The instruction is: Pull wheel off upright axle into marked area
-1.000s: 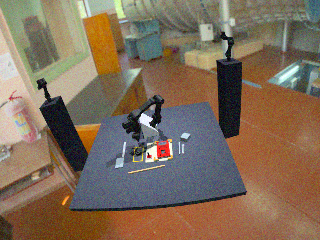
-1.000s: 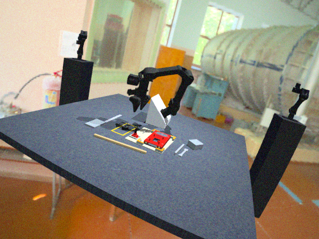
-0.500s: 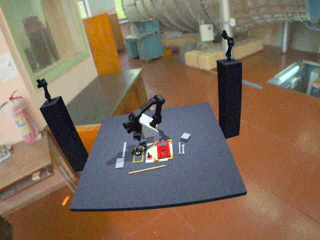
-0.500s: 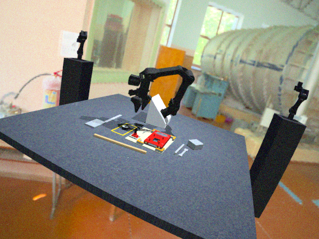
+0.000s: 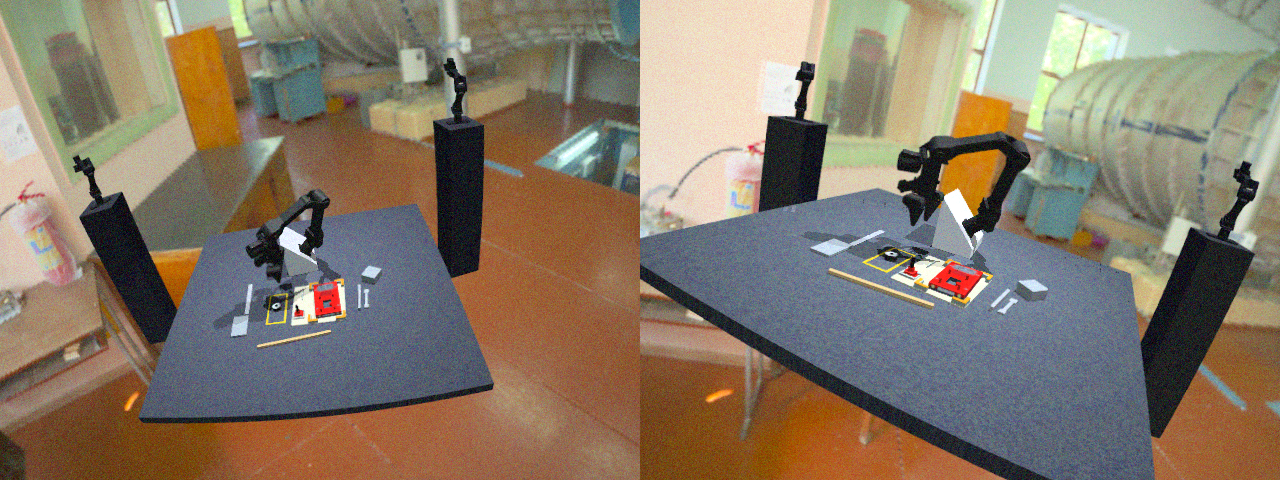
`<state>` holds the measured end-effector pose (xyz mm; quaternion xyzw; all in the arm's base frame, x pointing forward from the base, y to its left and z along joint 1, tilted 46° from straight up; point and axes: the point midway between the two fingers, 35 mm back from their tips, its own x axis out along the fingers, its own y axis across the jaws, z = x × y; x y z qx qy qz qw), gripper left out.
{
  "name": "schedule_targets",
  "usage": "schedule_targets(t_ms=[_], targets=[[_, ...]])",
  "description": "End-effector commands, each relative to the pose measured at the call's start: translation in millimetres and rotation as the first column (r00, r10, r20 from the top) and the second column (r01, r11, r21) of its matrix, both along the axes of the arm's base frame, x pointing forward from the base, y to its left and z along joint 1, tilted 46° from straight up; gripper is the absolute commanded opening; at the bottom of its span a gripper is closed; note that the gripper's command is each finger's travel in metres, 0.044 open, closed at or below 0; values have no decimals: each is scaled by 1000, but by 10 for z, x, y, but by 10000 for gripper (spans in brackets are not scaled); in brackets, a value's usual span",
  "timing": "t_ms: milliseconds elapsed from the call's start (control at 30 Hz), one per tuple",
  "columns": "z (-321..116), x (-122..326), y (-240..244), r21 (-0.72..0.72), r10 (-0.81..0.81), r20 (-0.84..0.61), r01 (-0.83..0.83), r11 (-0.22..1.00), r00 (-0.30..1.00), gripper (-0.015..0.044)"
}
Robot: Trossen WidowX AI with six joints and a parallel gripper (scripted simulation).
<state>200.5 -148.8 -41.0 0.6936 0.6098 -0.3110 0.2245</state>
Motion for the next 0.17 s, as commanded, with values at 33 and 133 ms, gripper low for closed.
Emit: schedule_targets(t_ms=[33, 133], targets=[[2, -10, 2, -1, 7, -1, -7, 1000, 1000, 440], [2, -10, 2, -1, 7, -1, -7, 1000, 1000, 440]])
